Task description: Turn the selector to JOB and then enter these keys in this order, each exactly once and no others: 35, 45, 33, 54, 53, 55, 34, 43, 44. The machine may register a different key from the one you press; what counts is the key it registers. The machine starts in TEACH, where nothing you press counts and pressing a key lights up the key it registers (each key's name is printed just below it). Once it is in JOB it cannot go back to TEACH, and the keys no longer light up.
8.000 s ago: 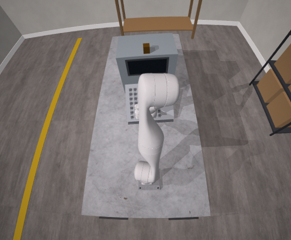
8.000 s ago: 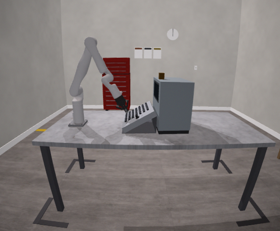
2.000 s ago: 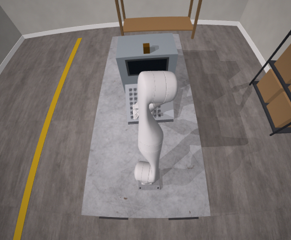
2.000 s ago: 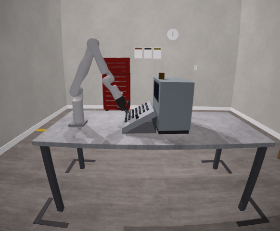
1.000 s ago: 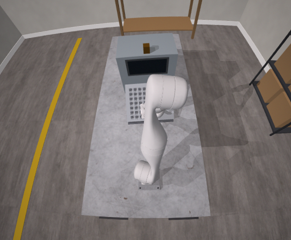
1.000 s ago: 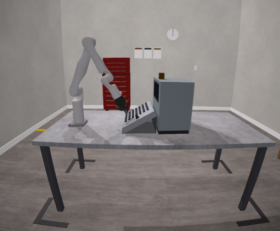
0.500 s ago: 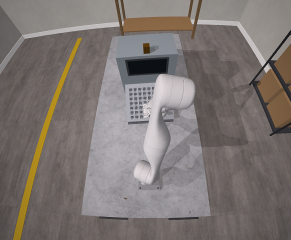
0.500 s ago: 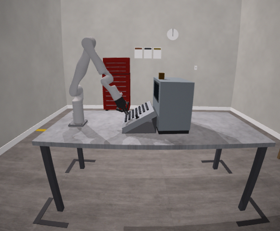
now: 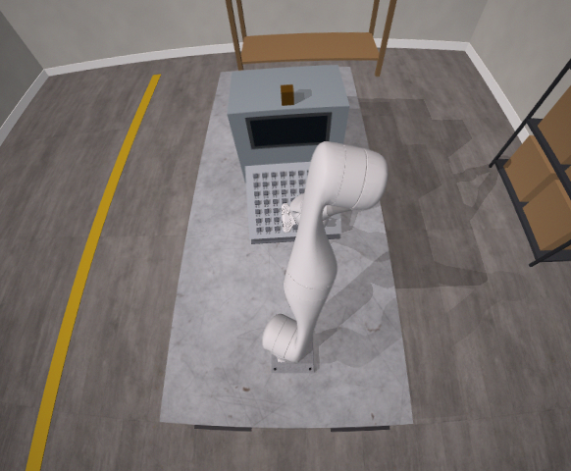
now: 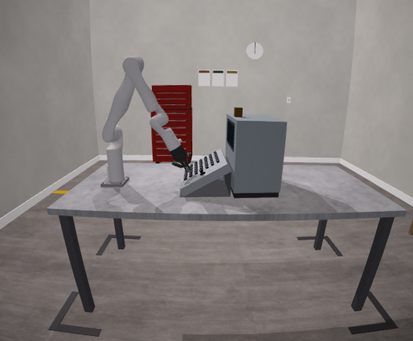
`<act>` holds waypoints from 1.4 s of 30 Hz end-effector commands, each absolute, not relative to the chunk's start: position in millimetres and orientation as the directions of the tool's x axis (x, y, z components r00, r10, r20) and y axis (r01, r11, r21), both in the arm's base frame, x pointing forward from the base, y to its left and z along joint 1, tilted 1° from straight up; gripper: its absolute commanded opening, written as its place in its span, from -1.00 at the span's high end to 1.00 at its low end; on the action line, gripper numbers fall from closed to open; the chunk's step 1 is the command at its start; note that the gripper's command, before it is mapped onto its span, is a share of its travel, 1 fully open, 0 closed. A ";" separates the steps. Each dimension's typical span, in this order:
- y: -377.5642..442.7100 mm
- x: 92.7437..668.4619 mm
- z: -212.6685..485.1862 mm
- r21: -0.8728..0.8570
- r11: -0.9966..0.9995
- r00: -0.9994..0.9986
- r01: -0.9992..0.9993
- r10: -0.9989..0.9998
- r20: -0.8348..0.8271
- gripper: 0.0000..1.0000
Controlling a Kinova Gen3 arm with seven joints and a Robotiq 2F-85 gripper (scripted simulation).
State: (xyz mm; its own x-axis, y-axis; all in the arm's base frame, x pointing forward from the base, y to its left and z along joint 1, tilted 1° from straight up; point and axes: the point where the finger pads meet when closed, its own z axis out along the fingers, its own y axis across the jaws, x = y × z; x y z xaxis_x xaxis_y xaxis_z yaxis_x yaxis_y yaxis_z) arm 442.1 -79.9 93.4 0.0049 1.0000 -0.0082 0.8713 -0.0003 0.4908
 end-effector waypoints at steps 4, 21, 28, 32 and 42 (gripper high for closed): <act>-80.5 444.8 93.0 0.494 0.008 -0.003 0.869 1.000 -0.012 0.80; -80.9 445.6 92.8 0.496 0.008 -0.002 0.869 1.000 -0.013 0.80; -81.0 446.5 91.8 0.496 0.010 -0.004 0.868 1.000 -0.014 0.80; -81.0 447.3 90.5 0.496 0.011 -0.005 0.868 1.000 -0.014 0.80; -81.0 449.1 87.5 0.497 0.012 -0.005 0.868 1.000 -0.015 0.80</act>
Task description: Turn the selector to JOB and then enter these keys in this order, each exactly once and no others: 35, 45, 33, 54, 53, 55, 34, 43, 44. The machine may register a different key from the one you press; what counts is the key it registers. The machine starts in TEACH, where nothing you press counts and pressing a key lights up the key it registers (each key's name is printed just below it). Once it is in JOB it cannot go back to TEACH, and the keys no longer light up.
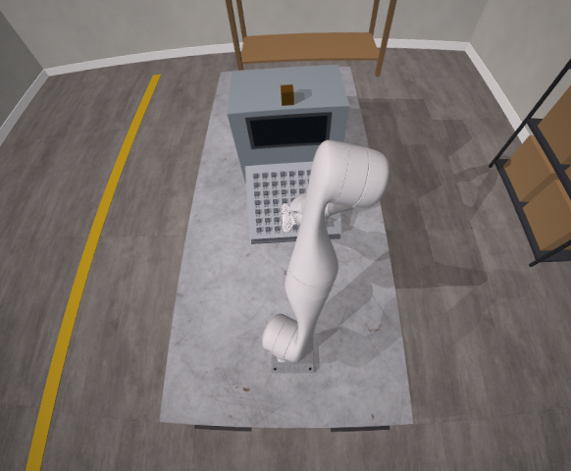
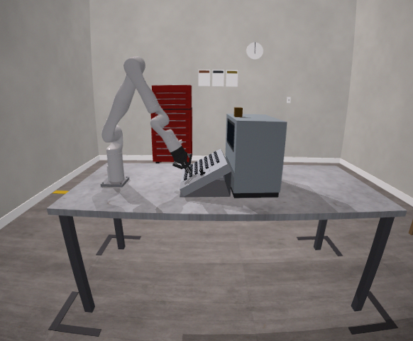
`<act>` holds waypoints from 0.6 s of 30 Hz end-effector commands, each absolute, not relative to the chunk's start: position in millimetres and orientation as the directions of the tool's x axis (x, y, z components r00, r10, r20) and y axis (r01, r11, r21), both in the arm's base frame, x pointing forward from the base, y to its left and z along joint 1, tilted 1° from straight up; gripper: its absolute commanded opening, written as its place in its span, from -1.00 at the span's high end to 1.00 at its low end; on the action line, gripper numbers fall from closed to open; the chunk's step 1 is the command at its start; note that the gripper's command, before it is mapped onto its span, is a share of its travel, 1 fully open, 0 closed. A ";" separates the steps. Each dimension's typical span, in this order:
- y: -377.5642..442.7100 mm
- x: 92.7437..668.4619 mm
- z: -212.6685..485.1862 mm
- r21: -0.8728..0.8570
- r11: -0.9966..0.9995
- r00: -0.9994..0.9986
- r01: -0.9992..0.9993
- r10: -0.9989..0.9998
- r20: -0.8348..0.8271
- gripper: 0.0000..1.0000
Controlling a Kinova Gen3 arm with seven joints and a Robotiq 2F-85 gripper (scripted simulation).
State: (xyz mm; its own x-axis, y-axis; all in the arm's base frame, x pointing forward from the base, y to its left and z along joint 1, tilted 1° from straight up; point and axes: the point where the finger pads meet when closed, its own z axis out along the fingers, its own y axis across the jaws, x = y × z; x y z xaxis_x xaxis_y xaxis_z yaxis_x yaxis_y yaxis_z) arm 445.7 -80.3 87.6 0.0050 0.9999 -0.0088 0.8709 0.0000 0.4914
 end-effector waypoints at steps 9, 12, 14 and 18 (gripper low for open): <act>-80.8 450.4 84.7 0.496 0.012 -0.006 0.868 1.000 -0.014 0.80; -80.6 450.4 84.2 0.496 0.012 -0.006 0.868 1.000 -0.014 0.80; -80.5 450.3 83.9 0.495 0.012 -0.006 0.869 1.000 -0.013 0.80; -80.2 449.9 83.6 0.494 0.012 -0.007 0.869 1.000 -0.013 0.80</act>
